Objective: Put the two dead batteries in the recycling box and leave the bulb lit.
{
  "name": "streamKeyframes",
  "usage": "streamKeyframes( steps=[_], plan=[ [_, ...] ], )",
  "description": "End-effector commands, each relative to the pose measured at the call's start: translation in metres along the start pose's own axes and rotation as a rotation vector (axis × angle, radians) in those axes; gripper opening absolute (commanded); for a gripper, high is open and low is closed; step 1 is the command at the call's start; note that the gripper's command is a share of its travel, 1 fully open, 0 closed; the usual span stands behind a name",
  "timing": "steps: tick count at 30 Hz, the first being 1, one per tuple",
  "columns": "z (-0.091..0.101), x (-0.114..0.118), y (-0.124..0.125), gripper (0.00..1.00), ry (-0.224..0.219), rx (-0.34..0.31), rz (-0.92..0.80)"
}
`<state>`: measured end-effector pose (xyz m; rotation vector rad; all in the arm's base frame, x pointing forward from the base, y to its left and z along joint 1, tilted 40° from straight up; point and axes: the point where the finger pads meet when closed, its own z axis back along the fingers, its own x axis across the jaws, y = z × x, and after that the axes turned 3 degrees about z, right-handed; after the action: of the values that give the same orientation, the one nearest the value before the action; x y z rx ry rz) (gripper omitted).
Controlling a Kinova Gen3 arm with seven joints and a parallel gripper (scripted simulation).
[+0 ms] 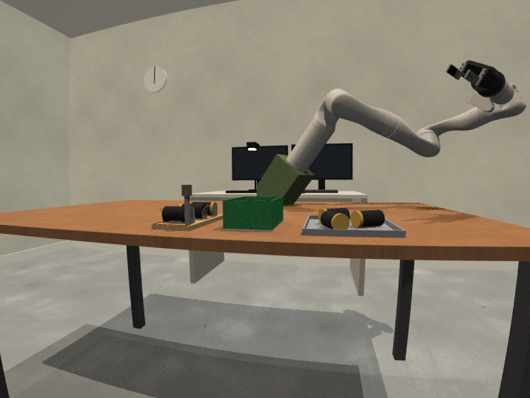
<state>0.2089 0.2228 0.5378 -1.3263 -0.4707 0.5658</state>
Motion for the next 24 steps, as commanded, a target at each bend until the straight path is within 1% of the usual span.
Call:
streamKeyframes(
  steps=[1,24],
  plan=[
    [-0.0002,-0.0005,-0.0006,1.0,0.0,0.001,-0.001],
    [0.001,-0.0015,-0.0015,1.0,-0.003,-0.001,-0.001]
  ],
)
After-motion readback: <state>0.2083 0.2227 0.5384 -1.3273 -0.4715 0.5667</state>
